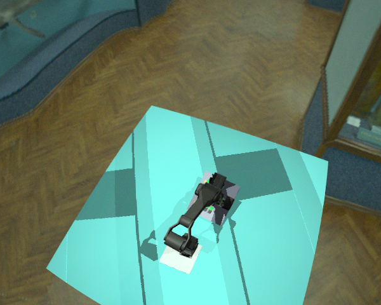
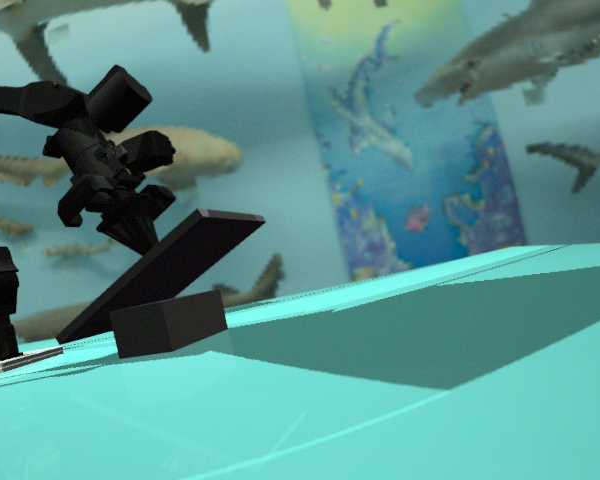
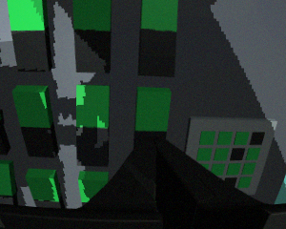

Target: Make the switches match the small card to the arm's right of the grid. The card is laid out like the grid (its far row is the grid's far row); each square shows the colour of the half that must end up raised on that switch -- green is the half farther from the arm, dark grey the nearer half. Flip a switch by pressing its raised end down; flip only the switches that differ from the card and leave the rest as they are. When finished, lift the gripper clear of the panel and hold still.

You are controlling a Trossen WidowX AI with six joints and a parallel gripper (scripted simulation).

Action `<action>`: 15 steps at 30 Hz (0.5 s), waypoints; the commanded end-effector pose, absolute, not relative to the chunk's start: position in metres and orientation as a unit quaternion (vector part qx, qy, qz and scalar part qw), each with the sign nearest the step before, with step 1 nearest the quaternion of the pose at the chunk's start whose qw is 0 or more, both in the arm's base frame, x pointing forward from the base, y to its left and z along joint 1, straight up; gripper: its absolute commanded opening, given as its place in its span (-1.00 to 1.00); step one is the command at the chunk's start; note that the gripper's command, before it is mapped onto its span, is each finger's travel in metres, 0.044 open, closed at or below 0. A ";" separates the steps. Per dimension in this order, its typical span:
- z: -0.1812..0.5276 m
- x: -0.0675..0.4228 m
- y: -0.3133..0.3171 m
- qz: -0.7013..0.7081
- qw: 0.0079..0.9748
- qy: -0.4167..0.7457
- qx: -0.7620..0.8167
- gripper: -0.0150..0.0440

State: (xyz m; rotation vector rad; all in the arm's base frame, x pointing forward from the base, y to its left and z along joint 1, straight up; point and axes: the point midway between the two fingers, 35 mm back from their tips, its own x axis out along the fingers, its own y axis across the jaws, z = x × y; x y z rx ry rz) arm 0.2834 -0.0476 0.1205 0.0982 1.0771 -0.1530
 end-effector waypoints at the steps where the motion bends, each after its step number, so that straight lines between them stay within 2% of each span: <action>1: 0.118 0.283 -0.047 -0.070 0.854 0.514 0.046 -0.49; 8: 0.175 0.257 -0.043 -0.070 0.847 0.525 0.047 -0.49; 15: 0.176 0.254 -0.037 -0.068 0.846 0.527 0.045 -0.49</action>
